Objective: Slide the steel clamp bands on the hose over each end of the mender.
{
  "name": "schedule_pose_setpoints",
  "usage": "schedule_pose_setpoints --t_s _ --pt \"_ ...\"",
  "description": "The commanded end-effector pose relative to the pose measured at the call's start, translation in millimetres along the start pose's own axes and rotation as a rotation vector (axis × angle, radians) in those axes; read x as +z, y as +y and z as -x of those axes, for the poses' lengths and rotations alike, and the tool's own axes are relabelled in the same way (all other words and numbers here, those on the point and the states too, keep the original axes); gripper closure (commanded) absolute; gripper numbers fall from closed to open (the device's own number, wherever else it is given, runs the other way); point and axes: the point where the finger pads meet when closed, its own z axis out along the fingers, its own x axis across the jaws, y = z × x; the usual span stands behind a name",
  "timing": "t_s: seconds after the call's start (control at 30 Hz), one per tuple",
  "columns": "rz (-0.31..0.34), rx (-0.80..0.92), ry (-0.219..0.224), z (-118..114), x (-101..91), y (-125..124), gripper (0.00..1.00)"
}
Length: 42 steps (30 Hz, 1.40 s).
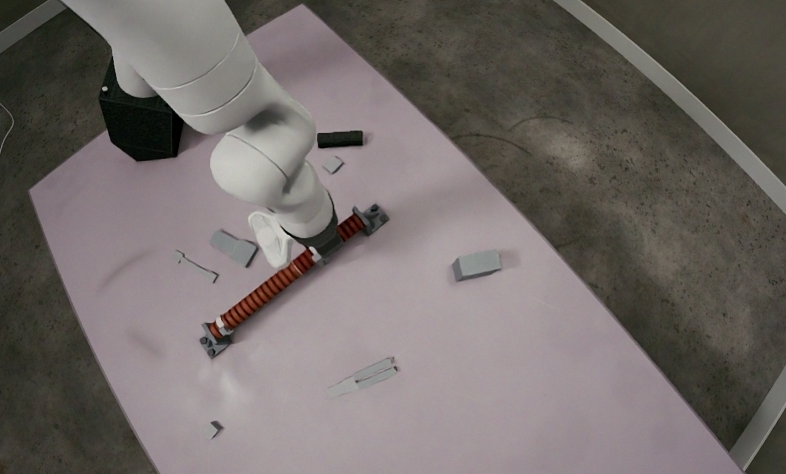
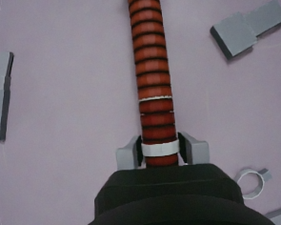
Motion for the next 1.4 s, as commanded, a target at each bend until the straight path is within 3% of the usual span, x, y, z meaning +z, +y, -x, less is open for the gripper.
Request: schedule_pose_setpoints --t_s 0.0,1.23,1.27,1.37 --pt "-0.001 -0.007 -0.001 0.7 -0.5 4.5 0.25" --pt "-0.001 -0.007 -0.001 0.6 -0.5 13.6 0.25" --pt "-0.001 -0.007 -0.001 0.6 -0.5 13.6 0.0" --pt "-0.001 -0.007 -0.001 0.6 -0.5 13.6 0.0"
